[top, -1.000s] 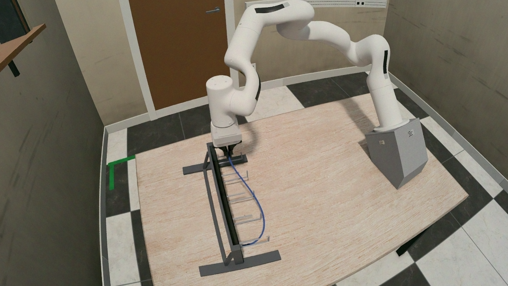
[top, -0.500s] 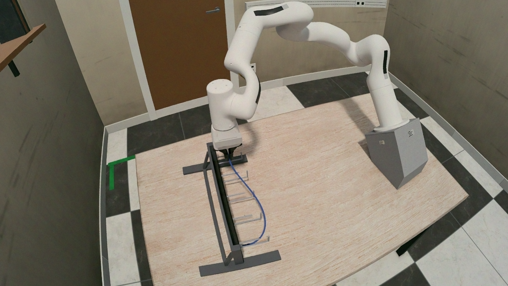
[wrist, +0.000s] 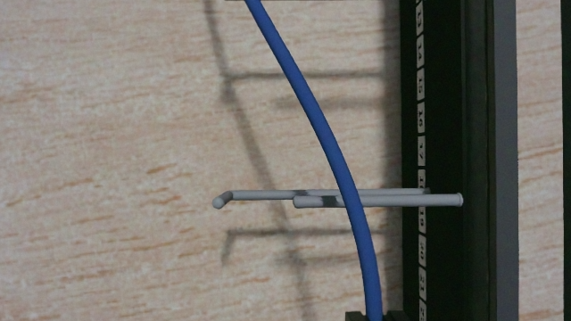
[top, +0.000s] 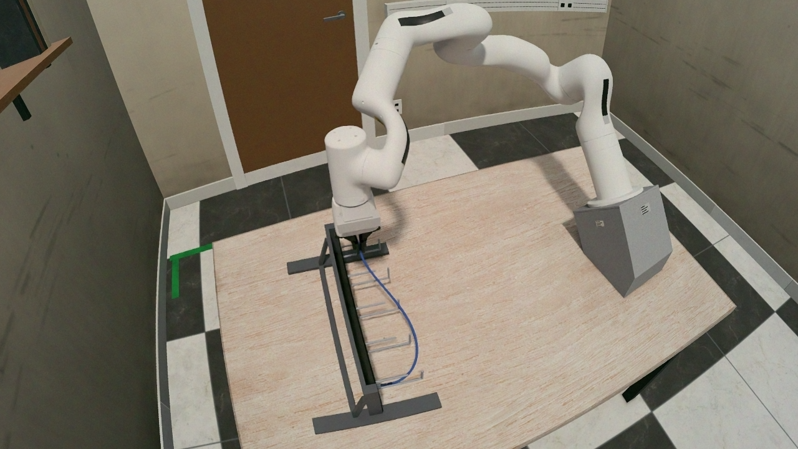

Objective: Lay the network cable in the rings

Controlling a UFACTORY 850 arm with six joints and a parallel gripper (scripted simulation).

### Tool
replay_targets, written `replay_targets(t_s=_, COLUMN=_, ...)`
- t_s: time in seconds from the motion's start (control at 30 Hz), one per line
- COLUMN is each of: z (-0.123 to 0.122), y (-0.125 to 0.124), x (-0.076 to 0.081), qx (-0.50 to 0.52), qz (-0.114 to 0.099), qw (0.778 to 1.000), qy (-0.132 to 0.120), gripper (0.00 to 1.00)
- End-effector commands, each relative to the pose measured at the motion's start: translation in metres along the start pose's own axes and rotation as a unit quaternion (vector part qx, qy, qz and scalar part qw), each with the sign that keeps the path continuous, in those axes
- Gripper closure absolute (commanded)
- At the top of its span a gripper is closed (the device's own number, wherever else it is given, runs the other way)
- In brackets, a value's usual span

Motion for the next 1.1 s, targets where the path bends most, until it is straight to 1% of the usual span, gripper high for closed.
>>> replay_targets(t_s=0.0, z=0.000, y=0.001, x=0.001, qx=0.000, qz=-0.001, qw=1.000, qy=0.000, gripper=1.00)
replay_targets(t_s=0.37, z=0.000, y=-0.005, x=0.001, qx=0.000, qz=-0.001, qw=1.000, qy=0.000, gripper=1.00)
replay_targets(t_s=1.07, z=0.003, y=-0.033, x=0.001, qx=0.000, qz=-0.001, qw=1.000, qy=0.000, gripper=1.00)
Point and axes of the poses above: the point where the finger pads meet when closed, its own x axis back along the fingers, its own y axis across the jaws, z = x × y, the point moved 2 cm from there along x, back along the fingers, and after that the axes turned 5 degrees about x, right-handed, at the moved point
